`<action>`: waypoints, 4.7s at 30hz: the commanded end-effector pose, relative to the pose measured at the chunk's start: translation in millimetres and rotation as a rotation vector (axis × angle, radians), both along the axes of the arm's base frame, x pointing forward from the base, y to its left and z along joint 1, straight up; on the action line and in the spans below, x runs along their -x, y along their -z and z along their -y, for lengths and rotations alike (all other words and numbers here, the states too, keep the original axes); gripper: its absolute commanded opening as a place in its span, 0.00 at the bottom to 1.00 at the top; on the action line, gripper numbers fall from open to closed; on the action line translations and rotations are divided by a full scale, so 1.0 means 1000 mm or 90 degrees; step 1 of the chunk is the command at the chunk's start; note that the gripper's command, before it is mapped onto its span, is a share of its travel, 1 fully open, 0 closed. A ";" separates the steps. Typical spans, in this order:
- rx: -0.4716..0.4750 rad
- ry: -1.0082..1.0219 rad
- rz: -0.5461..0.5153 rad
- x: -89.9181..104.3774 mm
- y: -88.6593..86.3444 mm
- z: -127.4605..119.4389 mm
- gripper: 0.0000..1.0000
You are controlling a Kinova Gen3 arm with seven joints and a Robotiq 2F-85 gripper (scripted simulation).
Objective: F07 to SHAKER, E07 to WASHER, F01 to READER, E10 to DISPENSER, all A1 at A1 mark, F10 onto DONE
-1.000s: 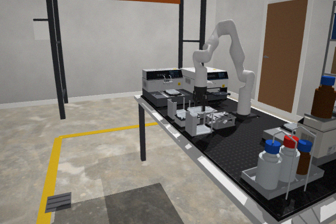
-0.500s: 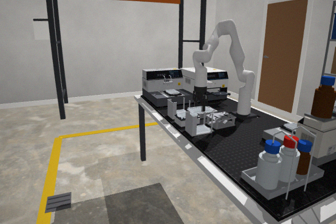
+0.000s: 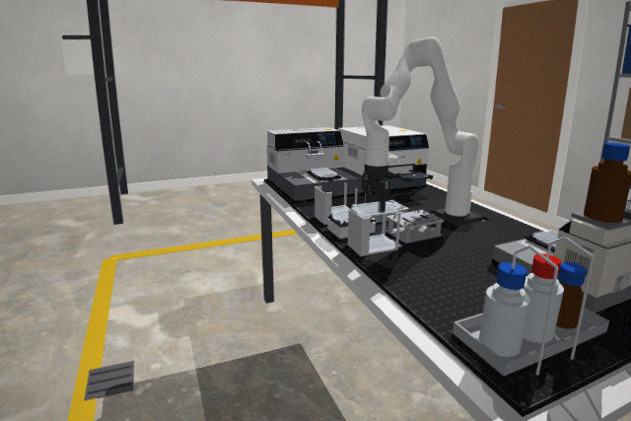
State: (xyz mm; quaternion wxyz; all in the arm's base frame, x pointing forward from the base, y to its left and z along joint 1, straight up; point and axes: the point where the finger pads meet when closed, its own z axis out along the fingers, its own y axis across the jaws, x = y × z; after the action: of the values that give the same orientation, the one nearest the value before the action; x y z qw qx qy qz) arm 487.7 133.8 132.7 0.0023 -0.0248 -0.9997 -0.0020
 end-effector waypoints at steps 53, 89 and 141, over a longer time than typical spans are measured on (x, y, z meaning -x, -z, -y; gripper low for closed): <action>0.000 0.000 0.002 0.000 0.032 0.000 0.94; 0.000 0.000 0.002 0.000 0.053 0.000 0.94; 0.000 0.000 0.002 0.000 0.083 -0.001 0.94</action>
State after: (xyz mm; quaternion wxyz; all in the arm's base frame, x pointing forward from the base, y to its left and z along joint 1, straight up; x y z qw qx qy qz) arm 487.3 134.1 49.3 0.0023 -0.0248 -0.9997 -0.0020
